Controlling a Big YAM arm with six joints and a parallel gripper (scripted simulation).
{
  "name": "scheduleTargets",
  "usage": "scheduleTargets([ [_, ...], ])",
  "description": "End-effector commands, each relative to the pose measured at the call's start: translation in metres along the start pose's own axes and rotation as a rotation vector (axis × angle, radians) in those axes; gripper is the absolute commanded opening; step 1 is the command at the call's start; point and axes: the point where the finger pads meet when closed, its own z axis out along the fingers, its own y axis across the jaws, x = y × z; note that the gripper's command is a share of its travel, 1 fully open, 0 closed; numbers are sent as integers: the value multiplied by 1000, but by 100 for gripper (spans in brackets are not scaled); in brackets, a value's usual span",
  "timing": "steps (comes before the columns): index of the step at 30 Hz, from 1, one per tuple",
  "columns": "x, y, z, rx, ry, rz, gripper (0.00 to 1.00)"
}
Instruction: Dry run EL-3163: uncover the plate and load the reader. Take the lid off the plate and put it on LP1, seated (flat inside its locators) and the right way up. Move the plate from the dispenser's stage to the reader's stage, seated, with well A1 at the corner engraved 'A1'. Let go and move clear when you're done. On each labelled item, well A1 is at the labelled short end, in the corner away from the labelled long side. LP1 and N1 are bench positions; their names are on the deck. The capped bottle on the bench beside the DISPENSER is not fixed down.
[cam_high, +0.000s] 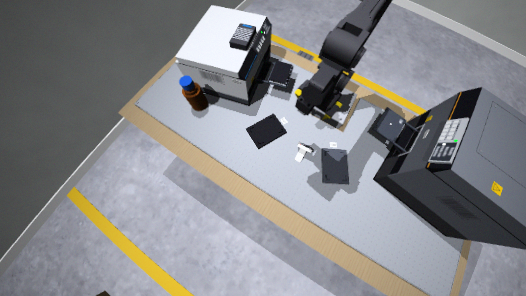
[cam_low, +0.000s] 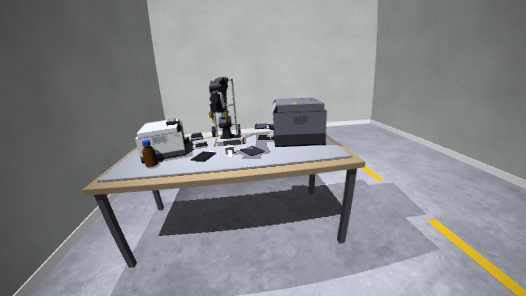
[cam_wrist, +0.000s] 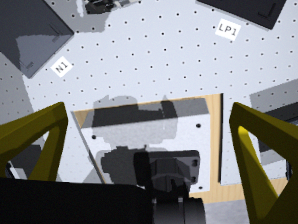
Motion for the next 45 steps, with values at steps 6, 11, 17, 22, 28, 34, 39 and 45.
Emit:
scheduleTargets([
  [6,24,7,2,25,16,-168,100],
  [11,47,12,9,43,26,-257,100],
  [17,53,13,8,36,9,-202,100],
  [22,48,13,8,34,16,-186,100],
  [28,47,-21,10,43,-2,46,100],
  [34,40,-44,10,35,-15,232,100],
  [39,37,-59,11,44,-17,326,100],
  [45,35,-81,11,35,-23,506,100],
])
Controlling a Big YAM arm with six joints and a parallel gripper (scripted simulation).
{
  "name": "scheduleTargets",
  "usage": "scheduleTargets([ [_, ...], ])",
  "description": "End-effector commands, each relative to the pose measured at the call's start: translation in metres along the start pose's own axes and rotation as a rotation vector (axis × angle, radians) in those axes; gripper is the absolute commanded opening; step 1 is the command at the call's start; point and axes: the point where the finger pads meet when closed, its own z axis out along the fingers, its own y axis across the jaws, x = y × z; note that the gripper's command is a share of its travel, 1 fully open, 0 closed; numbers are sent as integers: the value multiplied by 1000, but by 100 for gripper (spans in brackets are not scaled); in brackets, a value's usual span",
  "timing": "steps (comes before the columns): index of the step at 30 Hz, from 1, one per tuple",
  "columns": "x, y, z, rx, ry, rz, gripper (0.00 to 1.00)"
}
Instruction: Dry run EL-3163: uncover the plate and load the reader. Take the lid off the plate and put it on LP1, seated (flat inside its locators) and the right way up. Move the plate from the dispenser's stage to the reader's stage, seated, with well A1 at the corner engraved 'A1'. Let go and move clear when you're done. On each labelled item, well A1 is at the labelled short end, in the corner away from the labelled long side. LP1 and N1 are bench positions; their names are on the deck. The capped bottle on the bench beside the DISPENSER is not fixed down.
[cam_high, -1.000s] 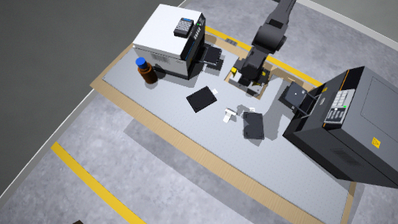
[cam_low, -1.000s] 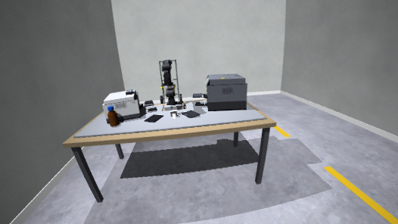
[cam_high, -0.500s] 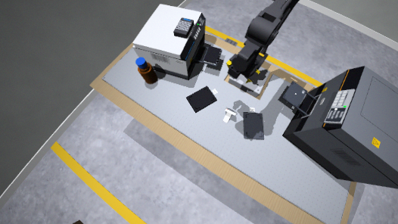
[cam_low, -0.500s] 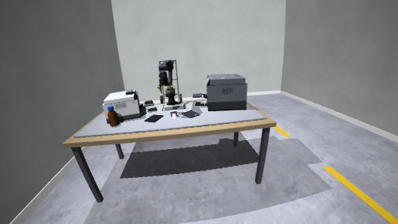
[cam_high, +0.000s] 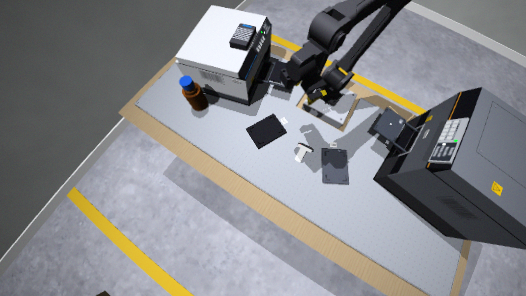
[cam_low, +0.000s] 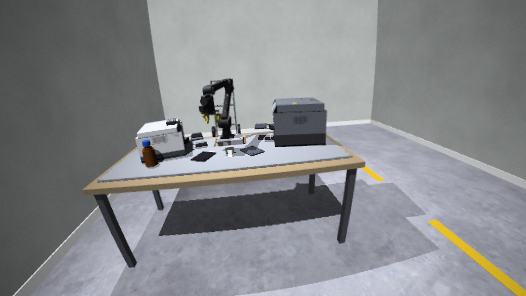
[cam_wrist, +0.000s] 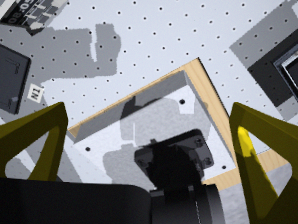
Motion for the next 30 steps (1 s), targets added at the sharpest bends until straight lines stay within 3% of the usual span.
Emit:
scheduleTargets([
  [1,-12,-2,-3,-5,-16,139,100],
  [5,-19,-23,-3,2,-23,261,100],
  [12,-22,-29,-4,-6,-23,370,100],
  [18,-28,-58,-4,-5,-31,561,100],
  [20,-28,-53,-5,-5,-28,611,100],
  [24,-31,-75,-7,-4,-44,726,100],
  [30,-32,-81,-8,-10,-47,809,100],
])
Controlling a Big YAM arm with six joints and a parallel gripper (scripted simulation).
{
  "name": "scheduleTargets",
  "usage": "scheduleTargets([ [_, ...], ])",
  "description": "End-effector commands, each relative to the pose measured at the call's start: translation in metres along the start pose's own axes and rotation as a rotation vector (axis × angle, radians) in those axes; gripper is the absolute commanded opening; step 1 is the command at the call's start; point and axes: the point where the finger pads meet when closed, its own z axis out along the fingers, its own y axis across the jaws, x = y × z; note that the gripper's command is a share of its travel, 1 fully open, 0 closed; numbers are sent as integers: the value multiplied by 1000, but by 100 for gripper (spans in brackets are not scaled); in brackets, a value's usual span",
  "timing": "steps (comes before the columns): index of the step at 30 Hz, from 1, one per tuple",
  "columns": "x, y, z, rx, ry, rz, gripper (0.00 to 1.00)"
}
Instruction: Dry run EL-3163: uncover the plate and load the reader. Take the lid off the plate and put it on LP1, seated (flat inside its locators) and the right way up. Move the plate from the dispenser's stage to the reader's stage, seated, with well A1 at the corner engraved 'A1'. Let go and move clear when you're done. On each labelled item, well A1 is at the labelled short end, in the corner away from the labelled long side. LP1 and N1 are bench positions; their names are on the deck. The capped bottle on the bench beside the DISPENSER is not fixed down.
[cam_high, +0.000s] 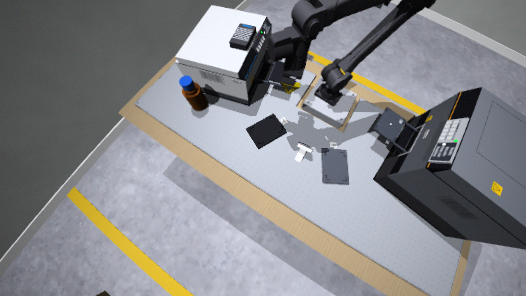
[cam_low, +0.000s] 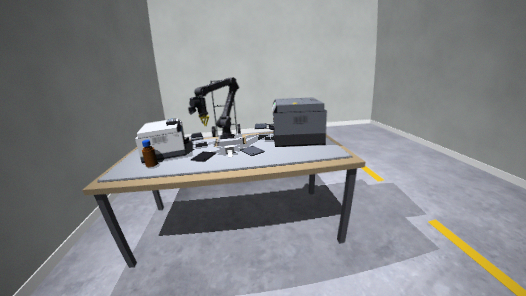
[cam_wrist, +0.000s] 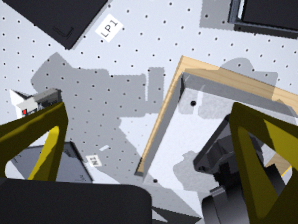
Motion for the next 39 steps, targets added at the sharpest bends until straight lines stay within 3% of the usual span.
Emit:
scheduleTargets([
  [1,-26,0,-14,-26,-39,118,100],
  [13,-51,-28,-20,-43,-60,457,100],
  [16,-52,-30,-19,-38,-61,455,100],
  [21,-65,-51,-17,-43,-56,601,100],
  [23,-62,-45,-17,-42,-50,649,100],
  [27,-69,-68,-12,-28,-47,776,100],
  [33,-71,-73,-13,-37,-54,855,100],
  [39,-79,-96,-11,-31,-56,1038,100],
])
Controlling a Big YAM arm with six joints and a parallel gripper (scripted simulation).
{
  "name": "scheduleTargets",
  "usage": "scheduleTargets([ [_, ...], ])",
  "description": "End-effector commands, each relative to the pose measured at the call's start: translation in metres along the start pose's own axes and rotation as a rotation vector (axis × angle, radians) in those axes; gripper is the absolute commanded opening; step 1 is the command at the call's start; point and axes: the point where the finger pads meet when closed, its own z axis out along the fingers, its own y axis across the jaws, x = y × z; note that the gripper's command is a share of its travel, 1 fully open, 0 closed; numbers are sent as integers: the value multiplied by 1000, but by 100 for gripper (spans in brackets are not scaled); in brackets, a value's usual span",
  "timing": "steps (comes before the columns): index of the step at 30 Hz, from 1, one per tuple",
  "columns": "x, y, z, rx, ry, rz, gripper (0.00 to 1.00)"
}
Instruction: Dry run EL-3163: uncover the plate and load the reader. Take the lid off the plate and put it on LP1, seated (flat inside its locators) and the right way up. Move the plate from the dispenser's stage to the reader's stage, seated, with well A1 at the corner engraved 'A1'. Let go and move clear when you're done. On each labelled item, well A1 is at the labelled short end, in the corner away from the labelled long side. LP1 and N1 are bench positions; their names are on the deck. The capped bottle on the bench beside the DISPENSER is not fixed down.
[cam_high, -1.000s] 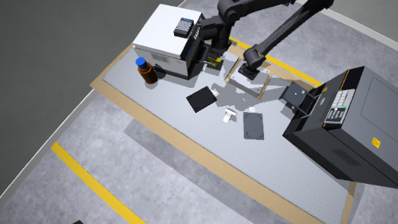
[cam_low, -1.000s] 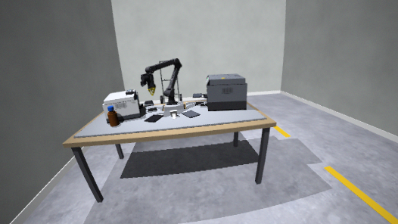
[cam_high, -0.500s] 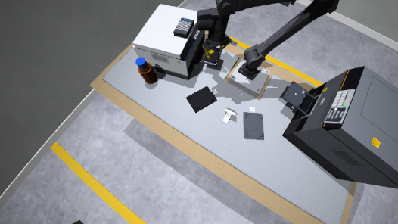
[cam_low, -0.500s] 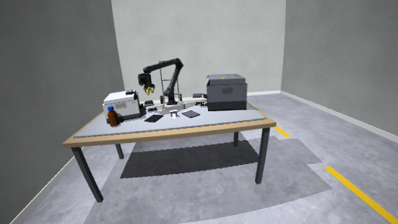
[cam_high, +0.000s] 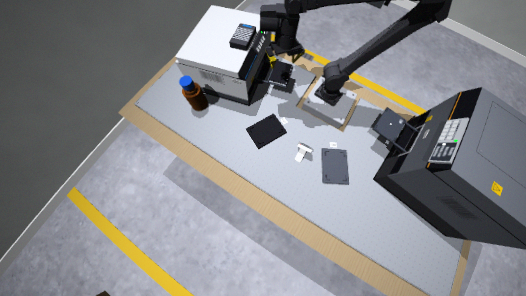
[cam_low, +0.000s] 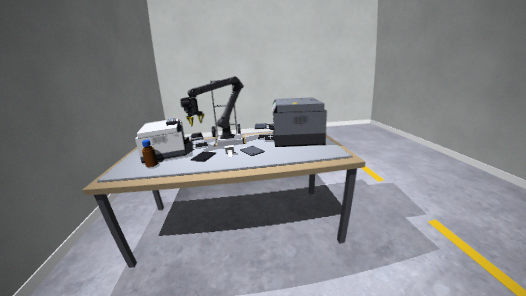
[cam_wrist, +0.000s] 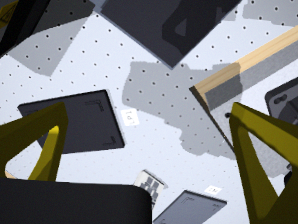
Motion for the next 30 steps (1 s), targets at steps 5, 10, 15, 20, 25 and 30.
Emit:
scheduleTargets([
  [5,-37,8,-12,-37,-20,255,100],
  [10,-46,4,-13,-44,-25,329,100],
  [15,-66,-6,-15,-51,-31,454,100],
  [20,-73,-11,-11,-42,-28,593,100],
  [25,-69,-18,-3,-23,-20,649,100],
  [30,-61,-19,1,-27,-18,616,100],
])
